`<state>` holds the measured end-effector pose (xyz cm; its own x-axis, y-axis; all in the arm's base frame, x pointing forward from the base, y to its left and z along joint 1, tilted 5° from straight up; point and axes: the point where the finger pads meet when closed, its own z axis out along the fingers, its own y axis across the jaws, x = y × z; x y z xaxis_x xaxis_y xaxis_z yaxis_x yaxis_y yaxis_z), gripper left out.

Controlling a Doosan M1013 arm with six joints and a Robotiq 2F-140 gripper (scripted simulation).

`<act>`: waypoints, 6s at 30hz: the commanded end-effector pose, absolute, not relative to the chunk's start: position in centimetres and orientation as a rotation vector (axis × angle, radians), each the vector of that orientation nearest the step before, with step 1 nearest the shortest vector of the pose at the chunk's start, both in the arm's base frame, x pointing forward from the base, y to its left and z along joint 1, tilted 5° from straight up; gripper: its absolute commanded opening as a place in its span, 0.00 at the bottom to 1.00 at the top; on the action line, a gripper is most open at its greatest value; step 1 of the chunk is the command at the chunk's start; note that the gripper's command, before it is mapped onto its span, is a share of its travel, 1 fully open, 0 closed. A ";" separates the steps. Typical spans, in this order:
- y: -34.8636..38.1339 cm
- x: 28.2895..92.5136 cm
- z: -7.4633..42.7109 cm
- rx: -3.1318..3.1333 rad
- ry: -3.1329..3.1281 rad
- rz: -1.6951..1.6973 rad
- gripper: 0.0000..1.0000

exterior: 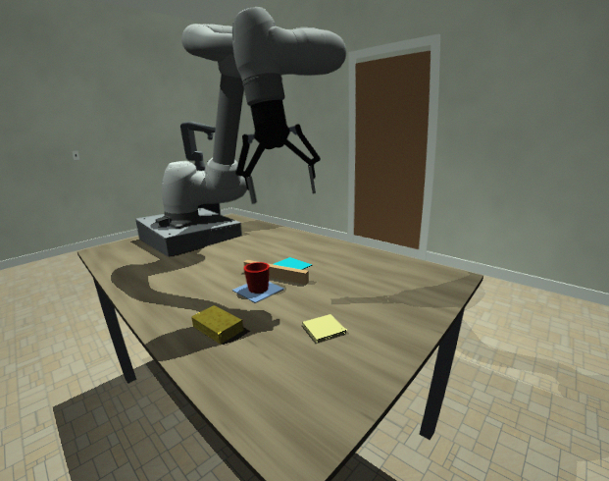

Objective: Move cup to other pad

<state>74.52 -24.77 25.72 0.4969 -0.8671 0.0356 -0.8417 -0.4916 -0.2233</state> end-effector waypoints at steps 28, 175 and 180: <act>-24.7 73.8 24.3 -2.732 1.194 -0.230 0.00; -22.4 64.1 5.4 -2.140 -2.342 -0.114 0.59; -22.4 64.3 3.6 -2.140 -2.342 -0.114 0.59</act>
